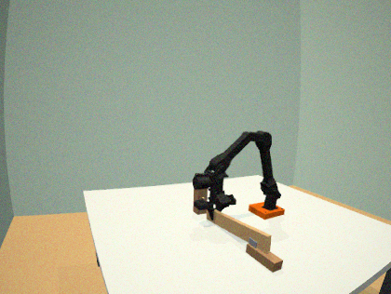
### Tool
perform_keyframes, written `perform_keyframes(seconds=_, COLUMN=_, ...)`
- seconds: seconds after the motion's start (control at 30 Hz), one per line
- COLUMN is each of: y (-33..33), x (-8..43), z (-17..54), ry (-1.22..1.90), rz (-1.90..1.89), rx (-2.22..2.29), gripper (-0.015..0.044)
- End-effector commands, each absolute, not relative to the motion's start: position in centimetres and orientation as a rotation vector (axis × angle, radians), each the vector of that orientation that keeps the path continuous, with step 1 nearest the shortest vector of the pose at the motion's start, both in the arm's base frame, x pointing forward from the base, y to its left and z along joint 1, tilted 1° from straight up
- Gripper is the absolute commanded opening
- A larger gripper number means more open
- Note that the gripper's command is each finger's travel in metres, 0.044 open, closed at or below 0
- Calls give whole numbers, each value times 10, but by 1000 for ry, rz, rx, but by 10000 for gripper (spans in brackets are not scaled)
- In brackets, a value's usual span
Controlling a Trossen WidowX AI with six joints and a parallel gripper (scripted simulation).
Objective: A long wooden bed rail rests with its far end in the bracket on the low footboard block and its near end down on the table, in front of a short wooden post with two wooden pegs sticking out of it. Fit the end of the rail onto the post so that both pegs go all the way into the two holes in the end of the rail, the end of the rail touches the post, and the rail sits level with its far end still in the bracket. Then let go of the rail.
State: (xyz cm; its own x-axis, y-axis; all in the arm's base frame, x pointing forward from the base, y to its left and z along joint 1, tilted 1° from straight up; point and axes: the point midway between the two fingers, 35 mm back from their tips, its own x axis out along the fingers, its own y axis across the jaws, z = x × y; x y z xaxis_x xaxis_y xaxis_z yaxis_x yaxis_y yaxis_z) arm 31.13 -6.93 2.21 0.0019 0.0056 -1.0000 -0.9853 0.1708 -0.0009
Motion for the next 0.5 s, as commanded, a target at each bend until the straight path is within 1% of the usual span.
perform_keyframes(seconds=0.0, y=-69, x=312, z=26, ry=1276, rz=1085, rx=-1079, gripper=0)
perform_keyframes(seconds=0.47, y=-69, x=314, z=33, ry=1276, rz=1085, rx=-1079, gripper=0)
